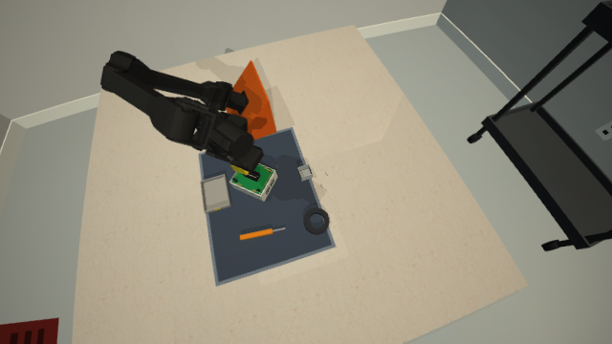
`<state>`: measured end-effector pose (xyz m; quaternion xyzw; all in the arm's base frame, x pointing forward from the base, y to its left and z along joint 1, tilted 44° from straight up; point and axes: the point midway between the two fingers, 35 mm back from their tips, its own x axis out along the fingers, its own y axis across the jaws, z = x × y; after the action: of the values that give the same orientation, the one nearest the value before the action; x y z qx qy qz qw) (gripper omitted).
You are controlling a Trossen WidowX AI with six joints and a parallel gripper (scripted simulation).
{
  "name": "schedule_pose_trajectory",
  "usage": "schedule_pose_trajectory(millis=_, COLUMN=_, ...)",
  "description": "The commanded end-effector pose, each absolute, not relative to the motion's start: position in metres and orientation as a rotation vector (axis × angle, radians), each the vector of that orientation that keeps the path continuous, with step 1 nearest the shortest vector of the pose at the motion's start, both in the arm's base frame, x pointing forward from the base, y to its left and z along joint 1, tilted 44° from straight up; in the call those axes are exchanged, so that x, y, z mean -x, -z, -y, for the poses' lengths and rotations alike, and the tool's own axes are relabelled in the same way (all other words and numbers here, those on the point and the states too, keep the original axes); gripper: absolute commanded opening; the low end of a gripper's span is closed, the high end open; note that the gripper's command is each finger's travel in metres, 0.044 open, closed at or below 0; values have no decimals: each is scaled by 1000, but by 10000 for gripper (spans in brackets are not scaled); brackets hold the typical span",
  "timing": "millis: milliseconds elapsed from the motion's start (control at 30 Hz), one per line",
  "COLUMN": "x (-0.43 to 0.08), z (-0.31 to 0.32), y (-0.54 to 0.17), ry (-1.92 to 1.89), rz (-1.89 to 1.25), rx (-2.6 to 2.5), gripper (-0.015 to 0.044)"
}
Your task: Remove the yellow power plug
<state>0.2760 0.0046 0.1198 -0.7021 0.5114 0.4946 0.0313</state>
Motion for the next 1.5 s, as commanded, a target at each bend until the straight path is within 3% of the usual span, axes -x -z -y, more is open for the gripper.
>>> schedule_pose_trajectory(millis=0, x=-273, z=8, y=-121, ry=-1526, rz=-1578, rx=2168, gripper=0)
schedule_pose_trajectory(millis=1467, x=-261, z=97, y=-184, ry=-1521, rz=-1586, rx=2171, gripper=0)
